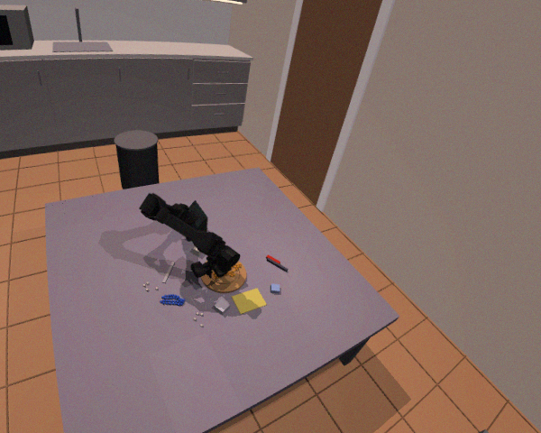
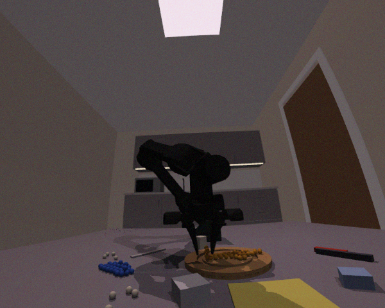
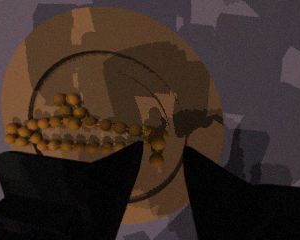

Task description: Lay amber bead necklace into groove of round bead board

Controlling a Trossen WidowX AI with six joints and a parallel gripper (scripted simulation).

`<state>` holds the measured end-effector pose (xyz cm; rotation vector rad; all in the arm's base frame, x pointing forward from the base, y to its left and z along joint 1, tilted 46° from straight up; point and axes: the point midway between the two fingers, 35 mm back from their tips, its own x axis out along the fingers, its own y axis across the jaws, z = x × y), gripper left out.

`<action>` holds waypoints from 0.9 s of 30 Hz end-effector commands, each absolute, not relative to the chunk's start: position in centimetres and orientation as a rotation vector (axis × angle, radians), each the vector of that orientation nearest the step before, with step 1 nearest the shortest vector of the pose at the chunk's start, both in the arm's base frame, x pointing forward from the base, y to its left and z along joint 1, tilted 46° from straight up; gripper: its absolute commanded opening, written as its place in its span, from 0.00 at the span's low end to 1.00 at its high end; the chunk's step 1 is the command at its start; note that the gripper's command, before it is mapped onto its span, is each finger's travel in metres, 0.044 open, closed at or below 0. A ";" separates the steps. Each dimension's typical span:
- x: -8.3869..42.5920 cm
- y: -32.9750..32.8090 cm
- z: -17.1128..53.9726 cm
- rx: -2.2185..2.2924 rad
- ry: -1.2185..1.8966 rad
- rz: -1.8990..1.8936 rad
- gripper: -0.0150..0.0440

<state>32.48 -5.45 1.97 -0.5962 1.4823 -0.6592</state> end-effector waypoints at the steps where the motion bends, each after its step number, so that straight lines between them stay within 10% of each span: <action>1: 32.5 -5.5 2.0 -0.596 1.483 -0.660 0.70; 8: 32.4 -4.6 2.8 -0.600 1.486 -0.658 1.00; 27: 32.3 -3.8 3.5 -0.604 1.489 -0.658 1.00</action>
